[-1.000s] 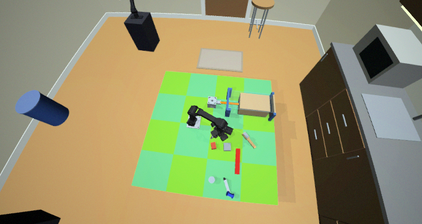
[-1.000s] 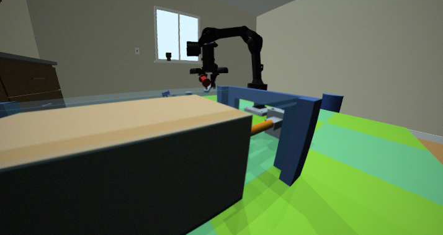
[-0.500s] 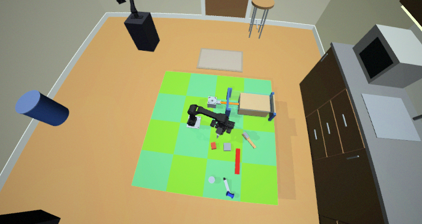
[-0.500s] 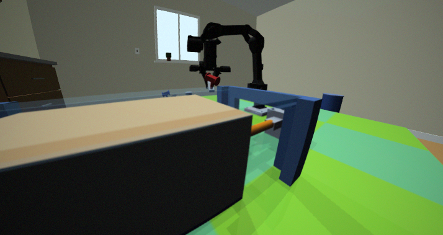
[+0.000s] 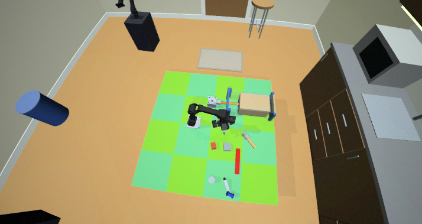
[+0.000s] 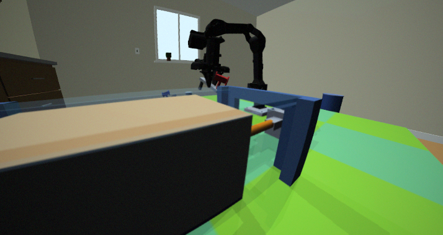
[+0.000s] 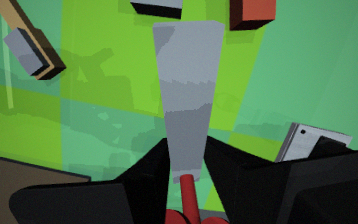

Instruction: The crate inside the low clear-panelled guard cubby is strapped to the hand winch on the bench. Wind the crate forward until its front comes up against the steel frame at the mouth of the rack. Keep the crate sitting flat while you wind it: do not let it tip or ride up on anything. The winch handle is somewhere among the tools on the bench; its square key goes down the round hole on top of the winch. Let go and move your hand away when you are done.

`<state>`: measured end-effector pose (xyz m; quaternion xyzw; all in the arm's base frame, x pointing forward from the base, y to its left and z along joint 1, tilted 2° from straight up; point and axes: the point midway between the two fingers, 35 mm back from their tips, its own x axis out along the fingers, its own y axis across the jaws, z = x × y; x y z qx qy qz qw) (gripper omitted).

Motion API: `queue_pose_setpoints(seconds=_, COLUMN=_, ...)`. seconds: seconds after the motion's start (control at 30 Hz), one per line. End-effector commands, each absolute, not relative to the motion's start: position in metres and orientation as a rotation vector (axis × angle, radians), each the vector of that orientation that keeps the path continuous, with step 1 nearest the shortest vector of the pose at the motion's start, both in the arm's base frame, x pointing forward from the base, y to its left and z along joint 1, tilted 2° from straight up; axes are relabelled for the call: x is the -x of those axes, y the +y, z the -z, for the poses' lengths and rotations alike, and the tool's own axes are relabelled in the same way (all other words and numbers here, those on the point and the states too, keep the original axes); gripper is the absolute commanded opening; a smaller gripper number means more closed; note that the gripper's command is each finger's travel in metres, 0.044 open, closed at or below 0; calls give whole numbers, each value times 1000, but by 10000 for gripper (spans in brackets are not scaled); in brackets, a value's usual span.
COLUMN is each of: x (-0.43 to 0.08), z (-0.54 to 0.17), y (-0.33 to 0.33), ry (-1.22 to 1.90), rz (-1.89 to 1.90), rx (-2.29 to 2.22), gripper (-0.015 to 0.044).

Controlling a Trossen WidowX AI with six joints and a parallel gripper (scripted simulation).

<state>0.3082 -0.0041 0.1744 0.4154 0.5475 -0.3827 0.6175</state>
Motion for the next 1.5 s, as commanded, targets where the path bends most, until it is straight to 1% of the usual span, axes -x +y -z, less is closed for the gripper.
queue_pose_setpoints(seconds=0.0, x=-309, z=-179, y=13, ry=1310, rz=709, rx=-809, gripper=0)
queue_pose_setpoints(seconds=0.57, x=-307, z=-186, y=65, ry=1409, rz=127, rx=-251, gripper=0)
queue_pose_setpoints(seconds=1.2, x=-299, z=-197, y=131, ry=1317, rz=-515, rx=403, gripper=0)
queue_pose_setpoints(seconds=1.37, x=-294, z=-201, y=139, ry=1302, rz=-534, rx=419, gripper=0)
queue_pose_setpoints(seconds=1.47, x=-289, z=-201, y=146, ry=1295, rz=-612, rx=494, gripper=0)
